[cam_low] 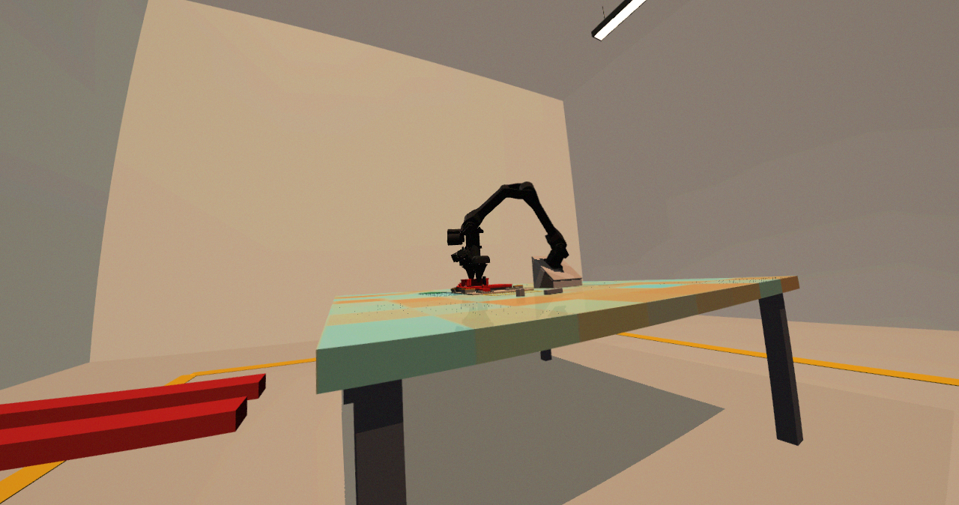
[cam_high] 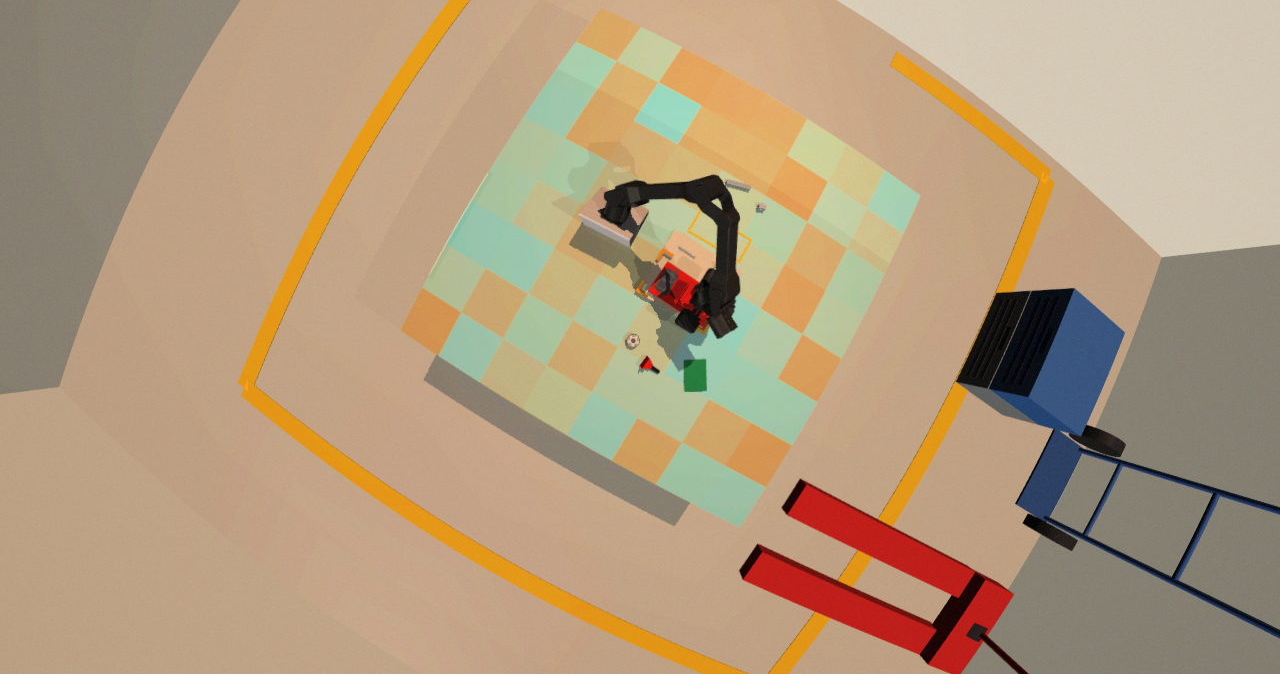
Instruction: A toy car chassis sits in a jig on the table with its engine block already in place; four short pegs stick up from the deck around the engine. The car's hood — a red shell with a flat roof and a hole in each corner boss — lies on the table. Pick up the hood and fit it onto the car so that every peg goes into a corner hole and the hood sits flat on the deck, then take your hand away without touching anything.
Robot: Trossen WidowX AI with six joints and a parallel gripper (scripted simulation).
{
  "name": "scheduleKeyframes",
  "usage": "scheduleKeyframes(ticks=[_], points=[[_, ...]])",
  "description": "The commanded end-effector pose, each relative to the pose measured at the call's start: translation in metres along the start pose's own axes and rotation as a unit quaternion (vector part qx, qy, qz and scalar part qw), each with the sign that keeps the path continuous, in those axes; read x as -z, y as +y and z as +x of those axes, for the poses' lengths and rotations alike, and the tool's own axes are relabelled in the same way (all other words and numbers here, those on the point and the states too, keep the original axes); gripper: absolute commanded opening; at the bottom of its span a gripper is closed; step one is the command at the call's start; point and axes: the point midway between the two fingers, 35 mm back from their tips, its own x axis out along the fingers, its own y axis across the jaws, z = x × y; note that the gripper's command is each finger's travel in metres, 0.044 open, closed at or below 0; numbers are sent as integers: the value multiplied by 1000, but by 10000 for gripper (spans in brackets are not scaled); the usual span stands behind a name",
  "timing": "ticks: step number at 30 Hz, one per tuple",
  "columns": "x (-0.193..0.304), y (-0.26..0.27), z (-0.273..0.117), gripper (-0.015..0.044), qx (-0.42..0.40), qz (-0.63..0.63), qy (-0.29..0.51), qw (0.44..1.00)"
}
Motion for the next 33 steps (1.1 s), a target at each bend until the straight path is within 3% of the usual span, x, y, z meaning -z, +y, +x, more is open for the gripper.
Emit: scheduleKeyframes(ticks=[1, 10, 15, 21, 33], points=[[0, 0, 0, 210, 0, 0, 0, 1000], [0, 0, 0, 440, 0, 0, 0, 1000], [-1, -1, -13, 440, 0, 0, 0, 1000], [0, -1, -69, 440, 0, 0, -1, 1000], [0, -1, -72, 440, 0, 0, -1, 1000]])
